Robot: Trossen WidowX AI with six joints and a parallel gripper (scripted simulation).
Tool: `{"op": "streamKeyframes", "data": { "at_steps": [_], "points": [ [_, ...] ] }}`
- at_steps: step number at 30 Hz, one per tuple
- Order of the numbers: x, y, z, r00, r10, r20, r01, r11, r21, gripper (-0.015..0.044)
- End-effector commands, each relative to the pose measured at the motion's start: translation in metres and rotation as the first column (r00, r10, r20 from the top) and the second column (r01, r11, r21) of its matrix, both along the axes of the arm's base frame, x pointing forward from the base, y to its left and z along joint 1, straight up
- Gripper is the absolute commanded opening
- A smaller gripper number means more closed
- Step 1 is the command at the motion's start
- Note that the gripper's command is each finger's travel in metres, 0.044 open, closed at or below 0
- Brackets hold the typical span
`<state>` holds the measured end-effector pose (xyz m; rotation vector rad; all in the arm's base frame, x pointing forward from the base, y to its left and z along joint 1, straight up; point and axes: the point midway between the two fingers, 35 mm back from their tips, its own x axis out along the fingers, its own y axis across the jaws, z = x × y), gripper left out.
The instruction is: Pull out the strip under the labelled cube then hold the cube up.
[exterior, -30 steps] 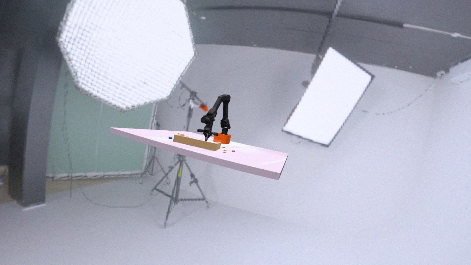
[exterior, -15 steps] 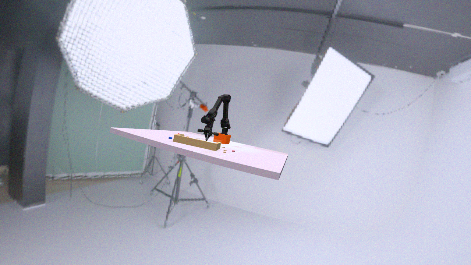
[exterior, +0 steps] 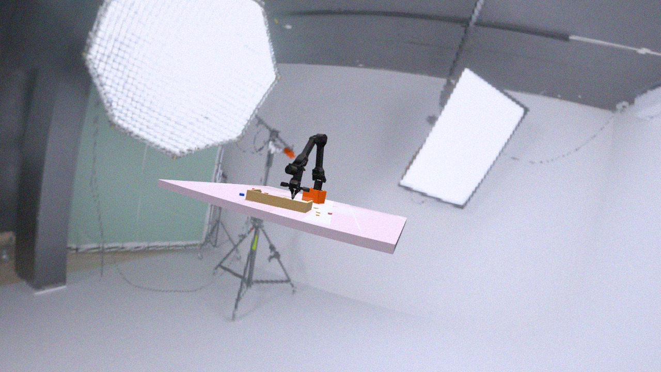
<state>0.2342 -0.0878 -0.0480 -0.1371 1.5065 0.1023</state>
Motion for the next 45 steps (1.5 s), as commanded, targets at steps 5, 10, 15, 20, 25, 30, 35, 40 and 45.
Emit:
{"op": "streamKeyframes", "data": {
  "at_steps": [5,10,15,20,25,30,35,40,45],
  "points": [
    [-0.021,0.002,-0.006,0.999,-0.001,-0.040,0.001,1.000,0.008,0.0000],
    [-0.026,0.001,-0.006,0.999,-0.001,-0.041,0.001,1.000,0.008,0.0000],
    [-0.030,0.000,-0.006,0.999,-0.001,-0.041,0.001,1.000,0.008,0.0000],
    [-0.034,0.000,-0.006,0.999,-0.001,-0.041,0.001,1.000,0.008,0.0000],
    [-0.038,-0.001,-0.007,0.999,-0.001,-0.042,0.001,1.000,0.008,0.0000],
    [-0.039,-0.001,-0.007,0.999,-0.001,-0.042,0.001,1.000,0.008,0.0000],
    [-0.039,-0.001,-0.007,0.999,-0.001,-0.042,0.001,1.000,0.008,0.0000],
    [-0.039,-0.001,-0.007,0.999,-0.001,-0.042,0.001,1.000,0.008,0.0000],
    [-0.039,-0.001,-0.007,0.999,-0.001,-0.042,0.001,1.000,0.008,0.0000]
  ]
}}
